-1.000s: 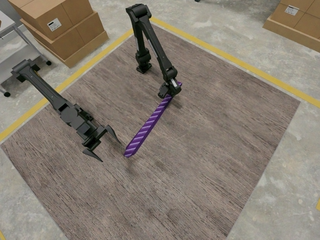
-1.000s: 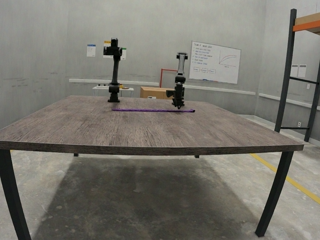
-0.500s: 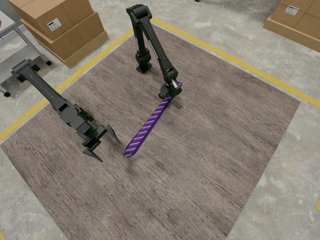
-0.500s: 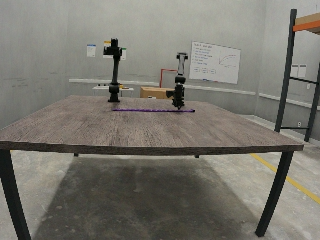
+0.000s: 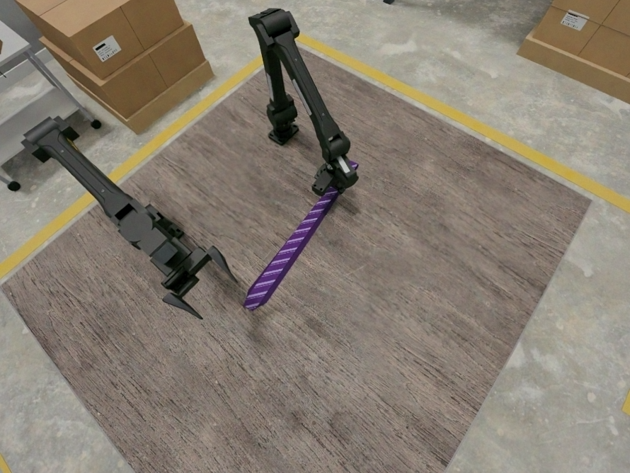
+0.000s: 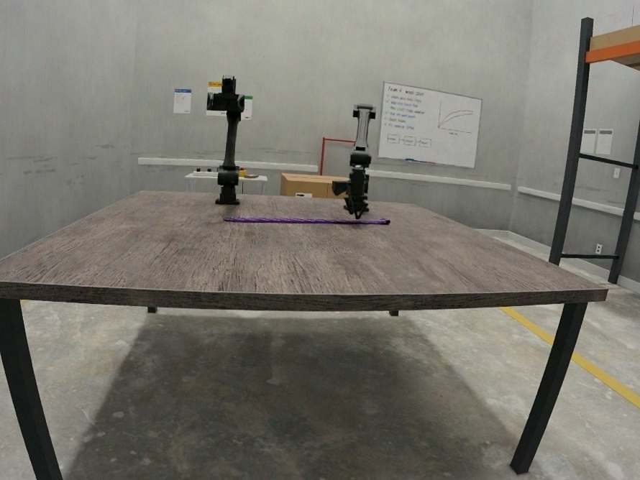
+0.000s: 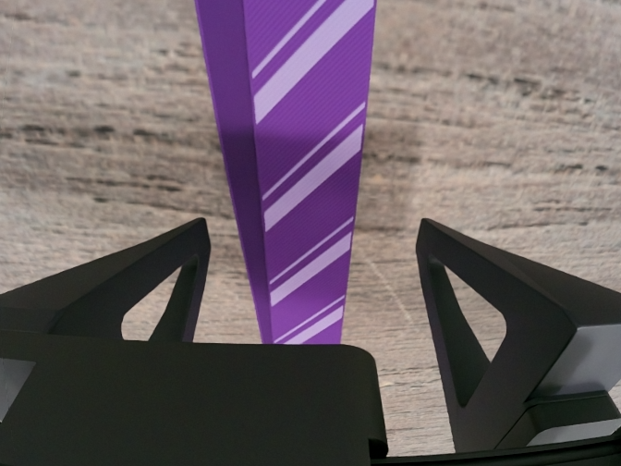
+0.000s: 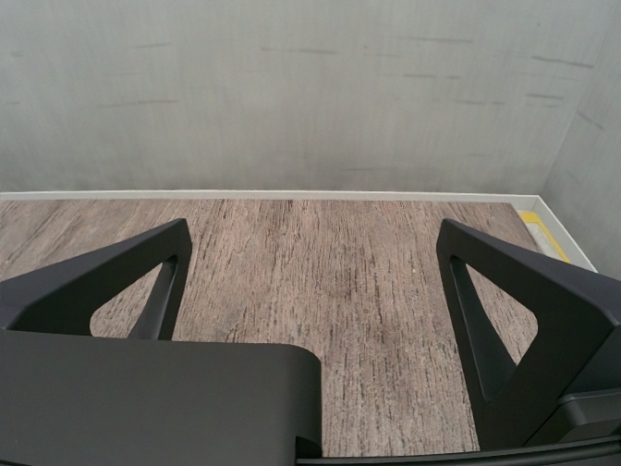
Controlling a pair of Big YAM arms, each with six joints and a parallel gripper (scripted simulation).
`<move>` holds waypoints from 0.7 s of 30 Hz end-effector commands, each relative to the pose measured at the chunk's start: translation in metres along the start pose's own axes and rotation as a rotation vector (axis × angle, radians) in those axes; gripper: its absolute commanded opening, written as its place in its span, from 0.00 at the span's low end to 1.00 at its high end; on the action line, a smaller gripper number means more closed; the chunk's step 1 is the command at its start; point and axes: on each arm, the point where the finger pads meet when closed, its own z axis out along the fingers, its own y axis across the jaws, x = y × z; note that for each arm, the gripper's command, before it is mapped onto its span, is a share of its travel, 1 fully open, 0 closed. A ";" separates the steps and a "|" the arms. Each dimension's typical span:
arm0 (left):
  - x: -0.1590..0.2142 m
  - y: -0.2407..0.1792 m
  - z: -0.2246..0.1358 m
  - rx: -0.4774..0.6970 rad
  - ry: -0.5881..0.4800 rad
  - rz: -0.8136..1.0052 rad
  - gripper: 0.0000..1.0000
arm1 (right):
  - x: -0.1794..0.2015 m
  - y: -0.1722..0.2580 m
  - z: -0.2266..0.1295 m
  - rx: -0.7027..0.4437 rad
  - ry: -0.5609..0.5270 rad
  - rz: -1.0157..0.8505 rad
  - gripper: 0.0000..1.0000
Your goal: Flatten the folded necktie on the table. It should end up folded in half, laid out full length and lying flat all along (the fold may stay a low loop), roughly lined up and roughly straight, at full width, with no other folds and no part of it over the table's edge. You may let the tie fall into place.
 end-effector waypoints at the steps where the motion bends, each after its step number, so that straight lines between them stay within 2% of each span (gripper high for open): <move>1: -0.012 0.029 -0.020 -0.063 -0.023 -0.002 0.83 | -0.032 0.007 -0.001 -0.010 -0.063 0.011 1.00; 21: -0.013 0.033 -0.023 -0.063 -0.023 -0.002 0.83 | -0.032 0.007 -0.001 -0.010 -0.063 0.011 1.00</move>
